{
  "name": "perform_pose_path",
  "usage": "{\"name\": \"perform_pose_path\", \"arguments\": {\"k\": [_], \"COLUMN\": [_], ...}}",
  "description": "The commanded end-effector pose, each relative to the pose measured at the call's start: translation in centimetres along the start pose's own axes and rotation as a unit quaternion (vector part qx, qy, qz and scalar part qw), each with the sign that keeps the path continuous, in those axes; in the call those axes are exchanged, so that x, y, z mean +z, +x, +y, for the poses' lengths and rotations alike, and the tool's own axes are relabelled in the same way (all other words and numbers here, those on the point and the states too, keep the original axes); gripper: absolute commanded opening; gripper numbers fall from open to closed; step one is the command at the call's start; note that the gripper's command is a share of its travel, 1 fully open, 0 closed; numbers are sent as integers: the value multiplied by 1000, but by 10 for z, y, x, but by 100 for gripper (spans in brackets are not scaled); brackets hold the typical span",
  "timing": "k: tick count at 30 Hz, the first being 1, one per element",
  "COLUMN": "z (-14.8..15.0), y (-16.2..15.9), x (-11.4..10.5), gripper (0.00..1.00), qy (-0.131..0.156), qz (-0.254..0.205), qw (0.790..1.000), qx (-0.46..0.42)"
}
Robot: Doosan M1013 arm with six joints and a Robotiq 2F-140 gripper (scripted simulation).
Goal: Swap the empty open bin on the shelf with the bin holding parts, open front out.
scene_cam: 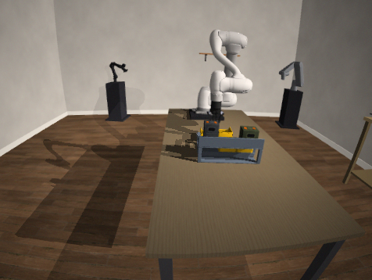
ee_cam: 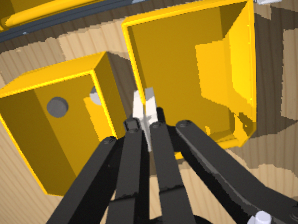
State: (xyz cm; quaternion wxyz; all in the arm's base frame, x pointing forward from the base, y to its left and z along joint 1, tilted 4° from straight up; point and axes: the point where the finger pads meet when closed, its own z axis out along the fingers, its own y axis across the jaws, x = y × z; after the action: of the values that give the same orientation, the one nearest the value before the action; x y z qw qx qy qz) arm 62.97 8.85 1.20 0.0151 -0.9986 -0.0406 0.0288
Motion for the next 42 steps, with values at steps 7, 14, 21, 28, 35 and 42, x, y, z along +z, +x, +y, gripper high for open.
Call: {"name": "perform_pose_path", "arguments": {"k": [7, 14, 21, 28, 35, 42], "z": [0, 0, 0, 0, 0, 0], "y": [0, 0, 0, 0, 0, 0], "x": [0, 0, -4, -16, -29, -51], "gripper": [10, 10, 10, 10, 10, 10], "qy": [0, 0, 0, 0, 0, 0], "qz": [0, 0, 0, 0, 0, 0], "qw": [1000, 1000, 1000, 1000, 1000, 1000], "qx": [0, 0, 0, 0, 0, 0]}}
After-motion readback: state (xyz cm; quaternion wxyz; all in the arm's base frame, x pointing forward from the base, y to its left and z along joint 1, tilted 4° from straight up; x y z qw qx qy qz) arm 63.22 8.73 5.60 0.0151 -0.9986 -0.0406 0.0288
